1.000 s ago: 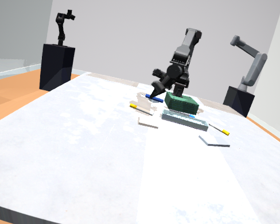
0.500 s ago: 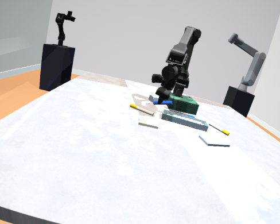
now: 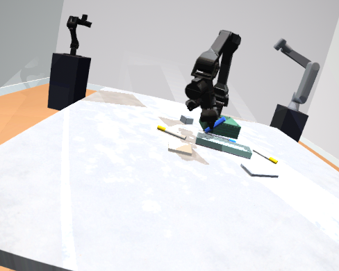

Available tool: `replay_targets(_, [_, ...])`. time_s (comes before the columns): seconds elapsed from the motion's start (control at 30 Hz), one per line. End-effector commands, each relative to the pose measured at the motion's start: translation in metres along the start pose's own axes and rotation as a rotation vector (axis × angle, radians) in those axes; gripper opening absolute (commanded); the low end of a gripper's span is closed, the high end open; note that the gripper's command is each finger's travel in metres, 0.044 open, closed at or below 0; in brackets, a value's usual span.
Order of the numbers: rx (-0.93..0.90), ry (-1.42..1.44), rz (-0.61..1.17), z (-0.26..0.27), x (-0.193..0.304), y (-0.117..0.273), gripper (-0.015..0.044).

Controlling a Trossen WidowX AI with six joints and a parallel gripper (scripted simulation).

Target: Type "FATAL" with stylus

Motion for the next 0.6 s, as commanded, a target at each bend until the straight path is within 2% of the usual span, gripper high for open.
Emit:
replay_targets(0.0, [0.017,0.037,0.157,0.007,0.007,0.006,0.0])
replay_targets(0.43, [-0.024,0.09,0.635,0.033,0.023,0.032,0.0])
replay_targets(0.57, [-0.031,0.09,0.658,0.035,0.024,0.034,0.0])
Point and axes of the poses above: the point midway between the two fingers, 35 mm back from their tips, its own y axis back along the fingers, its own z axis across the jaws, x = y × z, the point moved 7 cm from there along y, back along the fingers, and after that the axes turned 15 degrees about -y, right-handed, at the moved point
